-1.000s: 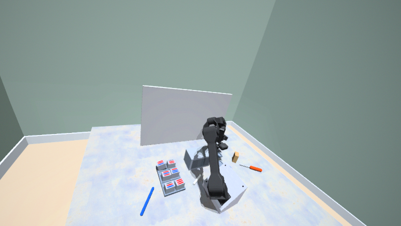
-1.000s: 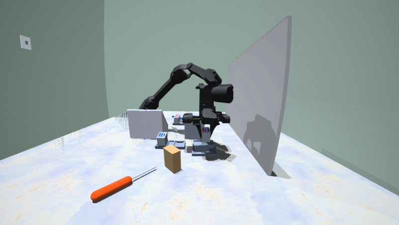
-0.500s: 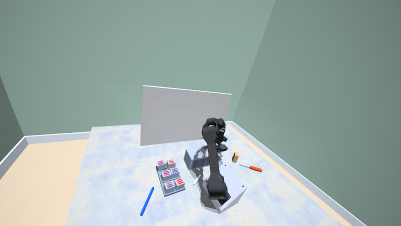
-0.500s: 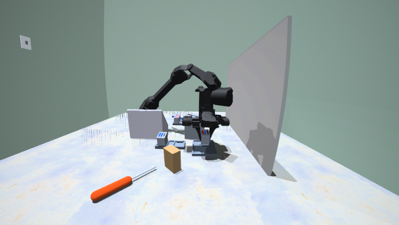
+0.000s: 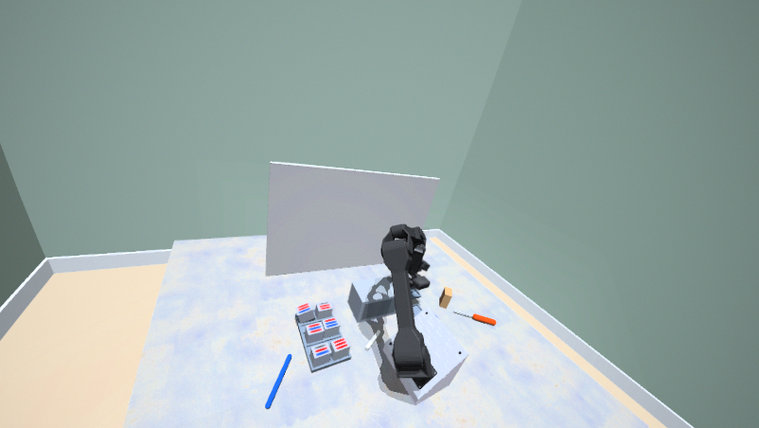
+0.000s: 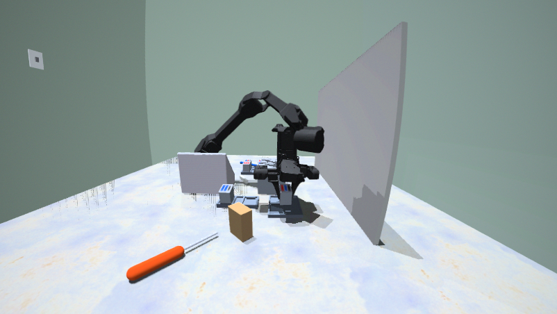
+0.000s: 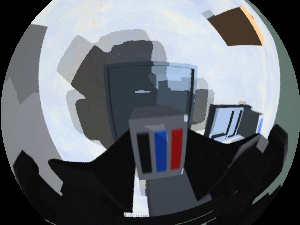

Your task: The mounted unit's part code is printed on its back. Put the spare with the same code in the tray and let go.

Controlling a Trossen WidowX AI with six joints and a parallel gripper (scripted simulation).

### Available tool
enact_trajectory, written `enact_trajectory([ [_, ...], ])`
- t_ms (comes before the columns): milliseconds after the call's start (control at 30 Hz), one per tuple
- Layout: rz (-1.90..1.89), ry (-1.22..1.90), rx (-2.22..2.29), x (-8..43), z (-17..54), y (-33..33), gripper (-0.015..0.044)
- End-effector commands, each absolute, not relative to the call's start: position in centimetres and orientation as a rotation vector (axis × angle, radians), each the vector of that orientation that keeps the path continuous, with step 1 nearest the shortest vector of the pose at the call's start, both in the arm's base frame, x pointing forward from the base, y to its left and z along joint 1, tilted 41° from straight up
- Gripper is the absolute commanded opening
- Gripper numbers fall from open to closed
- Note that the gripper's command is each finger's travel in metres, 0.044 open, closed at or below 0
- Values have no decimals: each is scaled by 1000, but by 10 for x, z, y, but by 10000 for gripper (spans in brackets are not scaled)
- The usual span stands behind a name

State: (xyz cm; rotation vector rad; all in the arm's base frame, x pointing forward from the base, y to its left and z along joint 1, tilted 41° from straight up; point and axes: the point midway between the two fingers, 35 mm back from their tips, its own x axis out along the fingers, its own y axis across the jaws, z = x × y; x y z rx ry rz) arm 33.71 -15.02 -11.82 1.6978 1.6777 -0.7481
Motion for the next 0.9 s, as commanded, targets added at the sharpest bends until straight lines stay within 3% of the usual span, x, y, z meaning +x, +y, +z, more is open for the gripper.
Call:
enact_trajectory([
  [0, -750, 1675, 1705, 337, -120, -148, 0],
  [67, -750, 1675, 1705, 337, -121, -147, 0],
  [633, -748, 1678, 1698, 337, -120, -149, 440],
  [867, -755, 1675, 1700, 336, -57, -204, 440],
])
